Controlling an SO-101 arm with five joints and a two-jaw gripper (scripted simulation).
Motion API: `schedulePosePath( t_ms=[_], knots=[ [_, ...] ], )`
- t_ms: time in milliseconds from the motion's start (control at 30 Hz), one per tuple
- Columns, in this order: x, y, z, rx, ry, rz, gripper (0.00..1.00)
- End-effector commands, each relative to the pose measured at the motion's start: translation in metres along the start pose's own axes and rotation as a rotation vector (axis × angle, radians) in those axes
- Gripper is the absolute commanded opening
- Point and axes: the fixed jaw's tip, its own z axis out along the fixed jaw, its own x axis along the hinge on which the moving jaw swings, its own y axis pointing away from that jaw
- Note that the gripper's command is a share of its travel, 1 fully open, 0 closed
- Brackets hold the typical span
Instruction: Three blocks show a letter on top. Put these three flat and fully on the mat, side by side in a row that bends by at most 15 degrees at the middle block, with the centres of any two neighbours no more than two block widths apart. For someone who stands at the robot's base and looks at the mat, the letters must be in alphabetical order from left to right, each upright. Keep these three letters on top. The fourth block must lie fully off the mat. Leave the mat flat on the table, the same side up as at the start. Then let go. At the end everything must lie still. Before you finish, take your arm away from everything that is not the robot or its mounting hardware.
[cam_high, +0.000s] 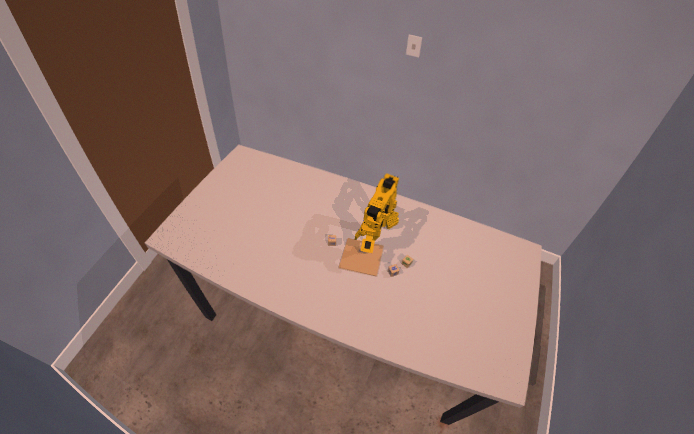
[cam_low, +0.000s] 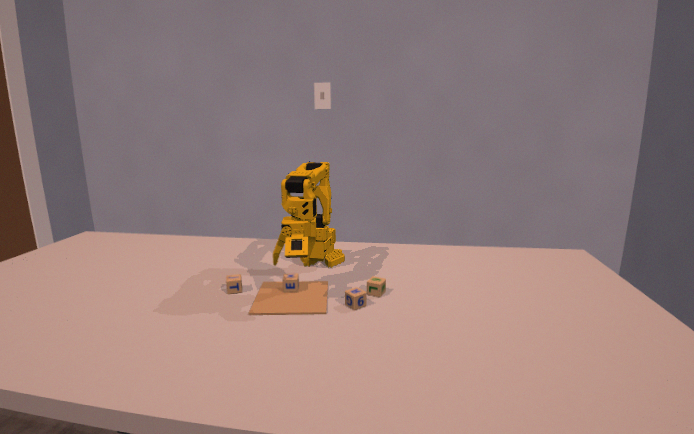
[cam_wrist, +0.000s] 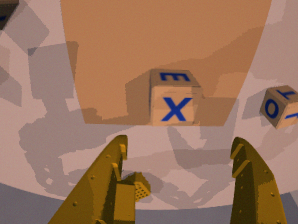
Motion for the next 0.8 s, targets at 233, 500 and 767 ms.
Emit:
schedulePosePath(
  t_ms=[233, 500, 767],
  knots=[
    [-0.0089, -0.0013, -0.0101, 0.017, -0.075, -0.009, 0.35],
    [-0.0095, -0.0015, -0.007, 0.017, -0.075, -0.009, 0.35],
    [-0.0107, -0.0018, -0.0002, 0.017, -0.075, -0.009, 0.35]
  ],
)
